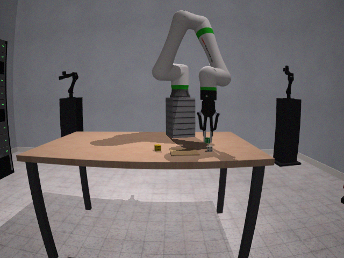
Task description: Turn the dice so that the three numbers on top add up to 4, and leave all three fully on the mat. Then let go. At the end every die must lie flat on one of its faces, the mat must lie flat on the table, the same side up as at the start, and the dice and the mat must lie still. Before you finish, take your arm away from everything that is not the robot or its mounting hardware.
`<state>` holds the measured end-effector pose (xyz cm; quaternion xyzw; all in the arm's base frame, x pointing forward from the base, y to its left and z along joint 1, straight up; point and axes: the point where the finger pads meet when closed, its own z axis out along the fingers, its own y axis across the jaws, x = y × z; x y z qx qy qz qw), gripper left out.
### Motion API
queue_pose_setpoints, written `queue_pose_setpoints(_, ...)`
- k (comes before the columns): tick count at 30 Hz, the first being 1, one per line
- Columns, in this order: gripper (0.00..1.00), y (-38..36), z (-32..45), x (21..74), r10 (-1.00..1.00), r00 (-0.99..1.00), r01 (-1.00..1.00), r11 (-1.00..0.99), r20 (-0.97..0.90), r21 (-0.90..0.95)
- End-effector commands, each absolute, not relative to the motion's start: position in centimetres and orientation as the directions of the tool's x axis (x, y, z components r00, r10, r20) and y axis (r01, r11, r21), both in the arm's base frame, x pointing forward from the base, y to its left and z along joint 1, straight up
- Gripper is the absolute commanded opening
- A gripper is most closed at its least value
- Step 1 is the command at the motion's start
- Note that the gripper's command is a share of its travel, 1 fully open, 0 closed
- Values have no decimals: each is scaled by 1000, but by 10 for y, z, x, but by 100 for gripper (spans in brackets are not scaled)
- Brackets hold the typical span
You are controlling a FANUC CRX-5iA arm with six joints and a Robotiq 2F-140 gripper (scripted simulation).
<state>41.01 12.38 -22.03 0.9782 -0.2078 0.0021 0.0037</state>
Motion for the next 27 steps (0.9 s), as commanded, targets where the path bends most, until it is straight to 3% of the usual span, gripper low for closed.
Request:
queue_pose_setpoints(1,16,124,-190,410,-406,914,-407,-914,5,7)
queue_pose_setpoints(11,16,124,-148,410,-406,914,-407,-914,5,7)
queue_pose_setpoints(27,16,125,-147,410,-478,878,-478,-878,6,6)
